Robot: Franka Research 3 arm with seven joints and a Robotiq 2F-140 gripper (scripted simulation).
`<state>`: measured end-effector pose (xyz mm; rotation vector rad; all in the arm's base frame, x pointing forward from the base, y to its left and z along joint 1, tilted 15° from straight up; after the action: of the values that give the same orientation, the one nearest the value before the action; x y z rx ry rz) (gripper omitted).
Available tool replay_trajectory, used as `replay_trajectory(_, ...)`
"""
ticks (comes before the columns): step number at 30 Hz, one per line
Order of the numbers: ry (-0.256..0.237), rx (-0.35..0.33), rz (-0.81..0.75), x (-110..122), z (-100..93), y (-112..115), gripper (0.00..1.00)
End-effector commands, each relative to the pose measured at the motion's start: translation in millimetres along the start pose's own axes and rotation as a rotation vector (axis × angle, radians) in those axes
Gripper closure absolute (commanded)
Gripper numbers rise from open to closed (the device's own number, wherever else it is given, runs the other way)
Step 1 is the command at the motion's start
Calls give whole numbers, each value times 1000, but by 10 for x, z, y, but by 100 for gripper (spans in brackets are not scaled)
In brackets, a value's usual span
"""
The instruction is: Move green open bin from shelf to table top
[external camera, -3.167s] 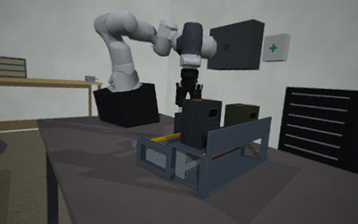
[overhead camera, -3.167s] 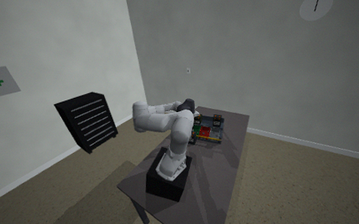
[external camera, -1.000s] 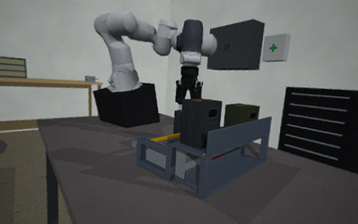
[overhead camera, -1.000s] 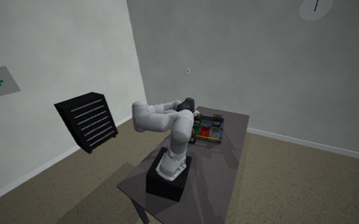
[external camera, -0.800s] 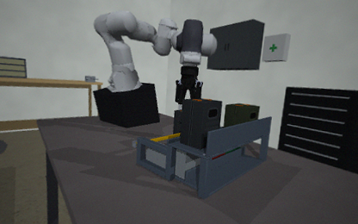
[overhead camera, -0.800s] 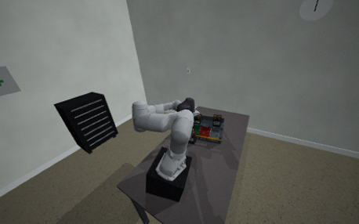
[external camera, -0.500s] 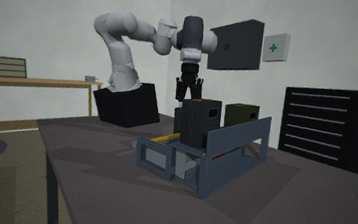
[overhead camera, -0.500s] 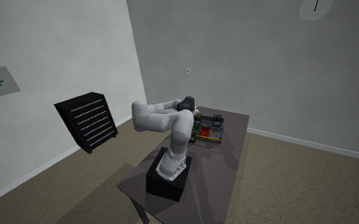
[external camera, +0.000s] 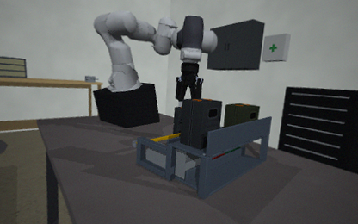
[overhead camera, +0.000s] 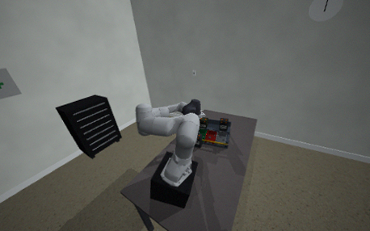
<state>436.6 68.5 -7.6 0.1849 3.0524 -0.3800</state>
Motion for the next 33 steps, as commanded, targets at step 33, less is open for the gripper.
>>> replay_trajectory(33,-9,-1,-1,-43,4,11,100)
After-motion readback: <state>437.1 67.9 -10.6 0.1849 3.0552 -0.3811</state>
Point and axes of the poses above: the point where the finger pads meet when closed, its own z axis out along the fingers, its own x axis across the jaws, y = z × x, the point moved 5 cm from there along -z, back along the fingers, and after that the axes turned 14 degrees about z, right-handed, at the moved point
